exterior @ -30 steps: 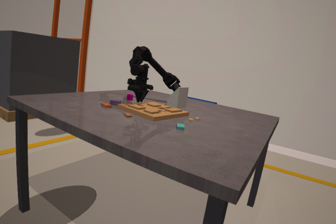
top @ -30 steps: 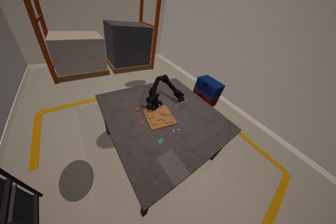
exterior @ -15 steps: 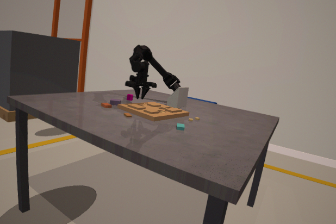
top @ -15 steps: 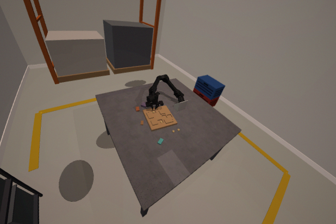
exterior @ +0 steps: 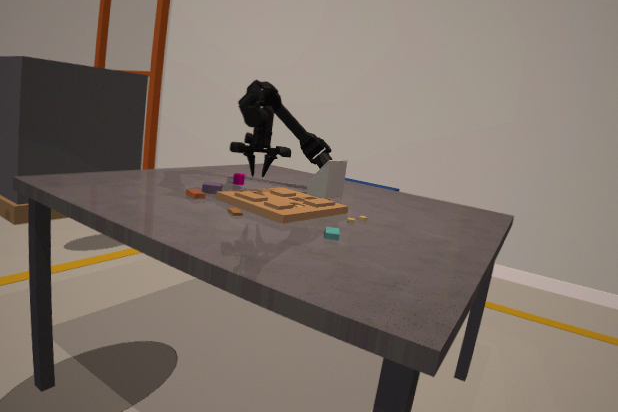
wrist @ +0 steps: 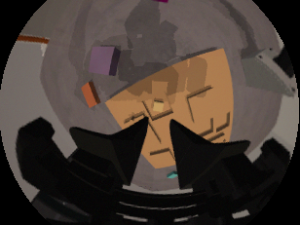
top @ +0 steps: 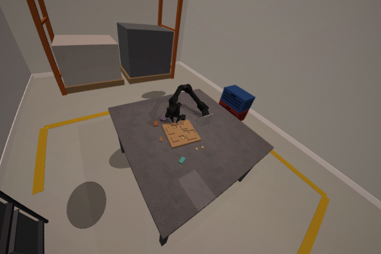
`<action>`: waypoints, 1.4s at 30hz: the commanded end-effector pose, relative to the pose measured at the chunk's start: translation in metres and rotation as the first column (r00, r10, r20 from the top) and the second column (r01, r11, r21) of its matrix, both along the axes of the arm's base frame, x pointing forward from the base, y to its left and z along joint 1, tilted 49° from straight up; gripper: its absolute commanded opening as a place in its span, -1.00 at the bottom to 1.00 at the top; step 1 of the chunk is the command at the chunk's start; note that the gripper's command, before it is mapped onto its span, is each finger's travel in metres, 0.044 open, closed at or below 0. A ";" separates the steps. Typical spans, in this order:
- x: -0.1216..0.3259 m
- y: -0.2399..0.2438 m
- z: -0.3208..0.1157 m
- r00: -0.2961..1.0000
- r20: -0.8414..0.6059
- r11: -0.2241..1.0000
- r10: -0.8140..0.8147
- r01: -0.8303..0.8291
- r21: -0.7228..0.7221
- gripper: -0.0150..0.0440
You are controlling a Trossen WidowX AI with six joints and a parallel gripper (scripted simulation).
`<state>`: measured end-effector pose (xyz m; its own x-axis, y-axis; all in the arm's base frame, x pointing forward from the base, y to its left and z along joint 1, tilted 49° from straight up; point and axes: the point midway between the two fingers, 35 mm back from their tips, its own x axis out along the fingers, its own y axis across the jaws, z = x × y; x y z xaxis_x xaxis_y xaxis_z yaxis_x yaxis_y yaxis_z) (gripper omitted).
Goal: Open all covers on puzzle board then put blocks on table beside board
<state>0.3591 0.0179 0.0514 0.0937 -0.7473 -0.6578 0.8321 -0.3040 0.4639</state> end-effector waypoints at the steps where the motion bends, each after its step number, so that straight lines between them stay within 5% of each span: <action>1: 0.000 0.003 0.003 0.998 0.051 0.999 -0.046 0.045 0.011 0.00; 30: 0.003 -0.023 -0.020 0.998 0.050 0.999 -0.044 0.043 0.009 0.00; 42: 0.003 -0.023 -0.020 0.996 -0.065 0.998 0.057 -0.058 -0.005 0.00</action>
